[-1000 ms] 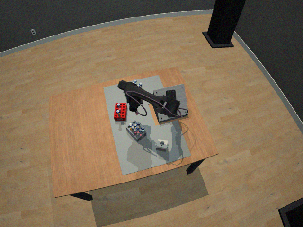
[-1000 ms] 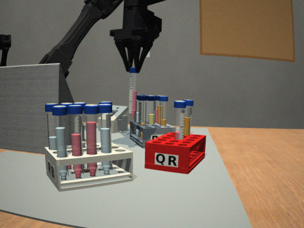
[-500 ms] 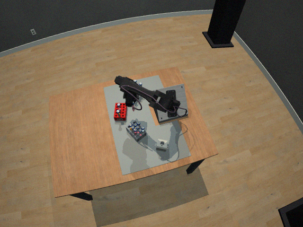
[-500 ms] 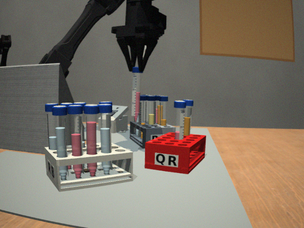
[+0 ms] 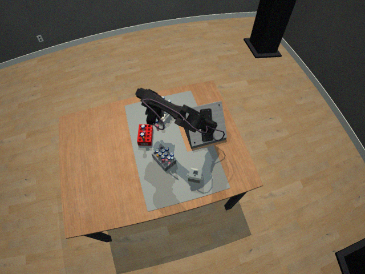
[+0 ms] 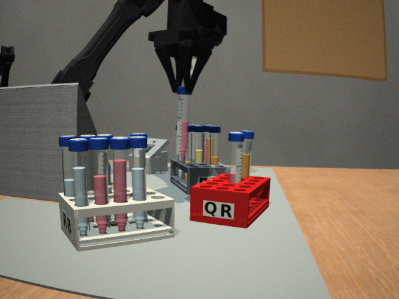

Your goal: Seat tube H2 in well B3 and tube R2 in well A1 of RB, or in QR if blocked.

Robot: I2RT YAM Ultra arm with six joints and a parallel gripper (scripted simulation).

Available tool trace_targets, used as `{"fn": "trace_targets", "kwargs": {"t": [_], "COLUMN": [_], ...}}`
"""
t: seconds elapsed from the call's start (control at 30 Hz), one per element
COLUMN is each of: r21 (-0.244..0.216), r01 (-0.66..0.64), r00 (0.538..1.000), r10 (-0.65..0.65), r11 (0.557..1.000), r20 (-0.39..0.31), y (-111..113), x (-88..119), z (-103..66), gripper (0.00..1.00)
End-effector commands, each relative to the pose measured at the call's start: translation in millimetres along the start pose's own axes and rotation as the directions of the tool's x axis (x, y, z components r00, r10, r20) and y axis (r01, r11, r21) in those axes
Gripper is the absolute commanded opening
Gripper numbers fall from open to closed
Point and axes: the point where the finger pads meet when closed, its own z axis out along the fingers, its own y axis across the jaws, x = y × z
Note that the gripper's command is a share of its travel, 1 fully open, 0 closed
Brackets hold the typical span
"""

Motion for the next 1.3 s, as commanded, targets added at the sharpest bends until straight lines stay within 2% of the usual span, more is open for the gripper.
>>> {"fn": "trace_targets", "kwargs": {"t": [0.0,0.07,0.13,0.27,0.43,0.63,0.7,0.93,1.2,1.27], "r21": [0.033,0.032,0.032,0.032,0.031,0.030,0.030,0.025,0.019,0.019], "r01": [-0.143,-0.210,-0.210,-0.337,-0.488,-0.651,-0.651,-0.809,-0.935,-0.935], "r00": [0.990,0.978,0.978,0.941,0.873,0.759,0.759,0.588,0.355,0.355], "r10": [0.143,0.210,0.210,0.337,0.488,0.651,0.651,0.808,0.934,0.934], "r11": [0.989,0.977,0.977,0.941,0.872,0.758,0.758,0.588,0.355,0.355], "r20": [0.000,0.002,0.002,0.007,0.012,0.018,0.018,0.025,0.032,0.032], "y": [-0.7,-0.4,-0.4,-0.5,-0.8,-1.2,-1.2,-1.4,-1.8,-1.8], "x": [-1.3,-1.2,-1.2,-1.1,-1.1,-0.9,-0.9,-0.8,-0.7,-0.7], "z": [-13.9,-13.5,-13.5,-13.5,-13.6,-13.7,-13.7,-13.7,-13.7,-13.7], "gripper": [0.00,0.00,0.00,0.00,0.00,0.00,0.00,0.00,0.00,0.00]}}
